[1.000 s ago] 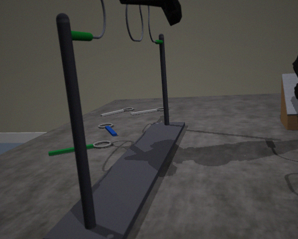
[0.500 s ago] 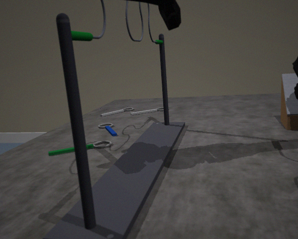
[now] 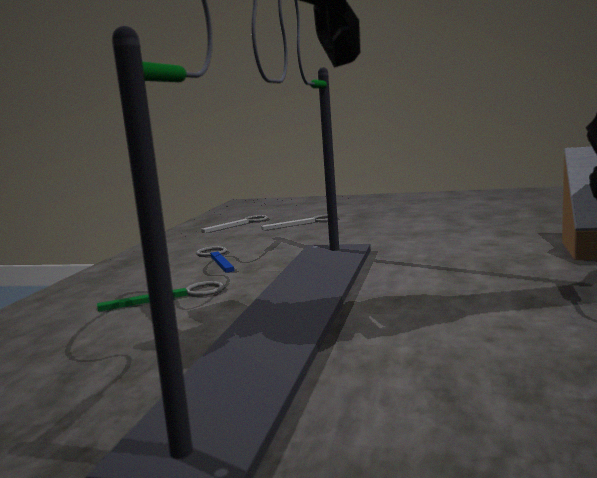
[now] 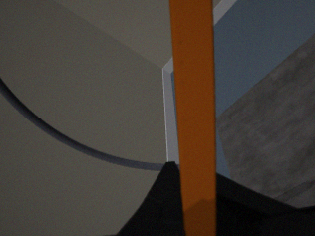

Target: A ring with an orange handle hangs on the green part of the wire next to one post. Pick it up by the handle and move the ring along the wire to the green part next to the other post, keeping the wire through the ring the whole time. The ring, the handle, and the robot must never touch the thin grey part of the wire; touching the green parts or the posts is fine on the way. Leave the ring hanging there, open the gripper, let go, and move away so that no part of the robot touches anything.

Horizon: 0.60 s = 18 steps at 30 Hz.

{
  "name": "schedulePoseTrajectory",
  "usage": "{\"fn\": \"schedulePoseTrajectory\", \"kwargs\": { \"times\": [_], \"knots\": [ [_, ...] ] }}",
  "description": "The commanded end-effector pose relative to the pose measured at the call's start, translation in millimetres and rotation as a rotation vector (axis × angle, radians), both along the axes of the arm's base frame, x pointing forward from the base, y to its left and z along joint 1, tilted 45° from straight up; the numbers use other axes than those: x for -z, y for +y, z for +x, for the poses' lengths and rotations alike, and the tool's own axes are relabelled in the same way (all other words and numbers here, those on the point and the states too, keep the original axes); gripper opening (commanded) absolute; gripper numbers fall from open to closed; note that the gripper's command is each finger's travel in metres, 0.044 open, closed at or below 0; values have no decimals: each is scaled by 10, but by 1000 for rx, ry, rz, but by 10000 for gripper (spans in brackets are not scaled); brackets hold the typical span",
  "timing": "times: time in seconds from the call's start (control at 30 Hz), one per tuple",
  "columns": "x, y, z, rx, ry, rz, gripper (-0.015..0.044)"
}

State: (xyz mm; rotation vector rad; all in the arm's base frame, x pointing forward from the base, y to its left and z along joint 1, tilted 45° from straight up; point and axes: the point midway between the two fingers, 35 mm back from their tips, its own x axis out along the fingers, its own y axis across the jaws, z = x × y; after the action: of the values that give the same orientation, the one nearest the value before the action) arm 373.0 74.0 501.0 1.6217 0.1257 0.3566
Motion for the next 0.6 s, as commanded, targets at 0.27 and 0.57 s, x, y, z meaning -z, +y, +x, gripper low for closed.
{"fn": "schedulePoseTrajectory", "kwargs": {
  "times": [0.27,0.57],
  "knots": [
    [-42,-17,3,2,-20,151,-150],
    [-87,-29,0,1,-38,265,-150]
  ]
}}
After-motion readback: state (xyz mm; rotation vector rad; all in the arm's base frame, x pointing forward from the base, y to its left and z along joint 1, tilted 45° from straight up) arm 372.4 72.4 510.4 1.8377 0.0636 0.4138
